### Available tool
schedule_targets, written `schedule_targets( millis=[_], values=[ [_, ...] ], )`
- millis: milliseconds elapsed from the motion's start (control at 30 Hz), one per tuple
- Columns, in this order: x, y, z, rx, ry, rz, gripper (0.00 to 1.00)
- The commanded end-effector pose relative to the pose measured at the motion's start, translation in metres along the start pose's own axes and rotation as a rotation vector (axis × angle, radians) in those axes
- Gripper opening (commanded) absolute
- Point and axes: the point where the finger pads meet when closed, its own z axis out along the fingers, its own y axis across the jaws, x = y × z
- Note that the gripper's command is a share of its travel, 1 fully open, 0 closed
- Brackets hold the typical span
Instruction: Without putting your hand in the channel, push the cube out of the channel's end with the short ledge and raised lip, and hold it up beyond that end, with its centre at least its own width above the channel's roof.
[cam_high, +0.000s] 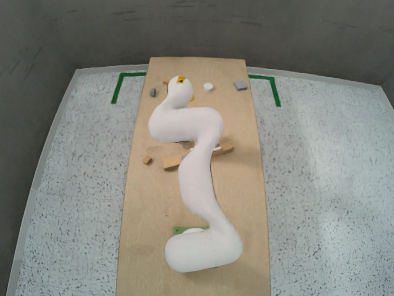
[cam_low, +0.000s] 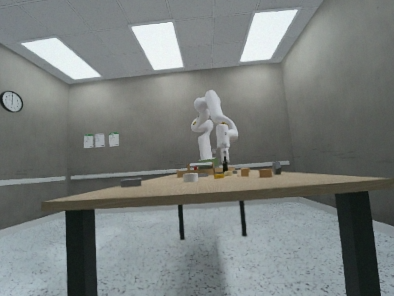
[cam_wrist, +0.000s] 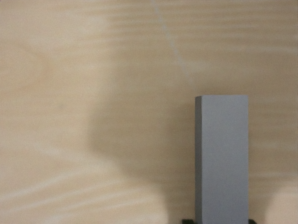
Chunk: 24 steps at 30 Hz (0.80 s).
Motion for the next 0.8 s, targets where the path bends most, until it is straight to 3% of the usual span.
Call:
schedule_targets(
  millis=[0, 667, 767],
  values=[
    [-0.0002, -0.0009, -0.0008, 0.002, 0.000, 0.000, 0.00],
    [-0.0002, -0.0009, -0.0010, 0.002, 0.000, 0.000, 0.00],
    [-0.0002, -0.0009, -0.0091, 0.002, 0.000, 0.000, 0.00]
  ],
)
